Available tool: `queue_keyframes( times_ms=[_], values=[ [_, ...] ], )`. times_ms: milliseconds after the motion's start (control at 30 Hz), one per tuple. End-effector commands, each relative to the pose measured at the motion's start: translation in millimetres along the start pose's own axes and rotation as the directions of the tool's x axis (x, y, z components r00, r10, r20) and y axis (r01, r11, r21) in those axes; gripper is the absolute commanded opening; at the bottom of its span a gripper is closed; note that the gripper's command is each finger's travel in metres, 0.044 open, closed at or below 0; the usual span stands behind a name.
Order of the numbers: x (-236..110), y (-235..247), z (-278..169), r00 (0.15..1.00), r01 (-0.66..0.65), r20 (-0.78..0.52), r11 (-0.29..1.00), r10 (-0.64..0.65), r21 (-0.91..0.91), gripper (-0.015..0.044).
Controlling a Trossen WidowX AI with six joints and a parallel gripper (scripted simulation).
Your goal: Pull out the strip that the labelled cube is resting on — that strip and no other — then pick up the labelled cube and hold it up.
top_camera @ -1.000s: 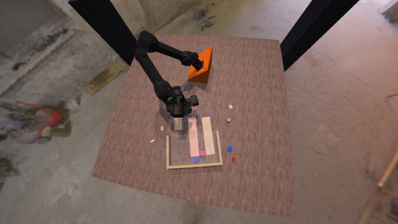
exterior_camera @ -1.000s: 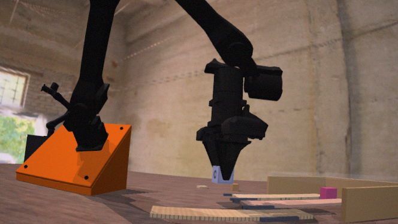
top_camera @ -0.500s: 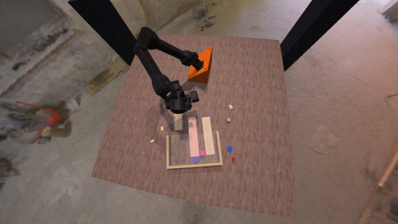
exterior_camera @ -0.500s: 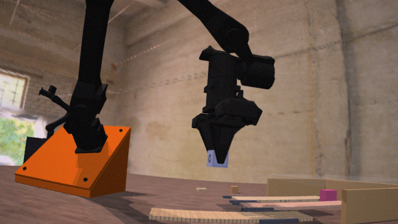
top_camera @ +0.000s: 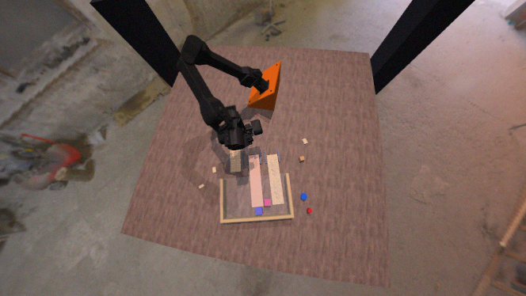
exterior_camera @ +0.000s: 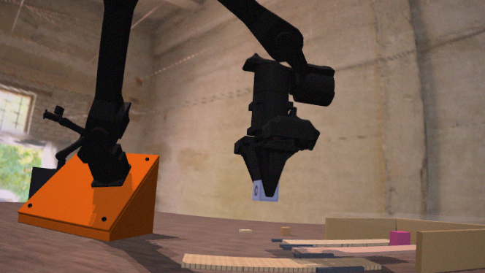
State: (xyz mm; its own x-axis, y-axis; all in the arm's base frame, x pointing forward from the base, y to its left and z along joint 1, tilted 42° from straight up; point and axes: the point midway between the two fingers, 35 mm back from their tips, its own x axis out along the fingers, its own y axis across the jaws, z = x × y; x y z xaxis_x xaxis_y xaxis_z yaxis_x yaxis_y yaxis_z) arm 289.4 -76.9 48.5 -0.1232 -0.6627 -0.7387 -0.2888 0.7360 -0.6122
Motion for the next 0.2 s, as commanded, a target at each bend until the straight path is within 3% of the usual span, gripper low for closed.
queue_keyframes(
  times_ms=[0, 167],
  values=[
    [-1.4, -0.2, 0.7, 1.0, -0.004, 0.004, 1.0, 0.004, 0.007, 0.0],
    [-1.4, -0.2, 0.7, 1.0, -0.004, 0.004, 1.0, 0.004, 0.007, 0.0]
  ],
)
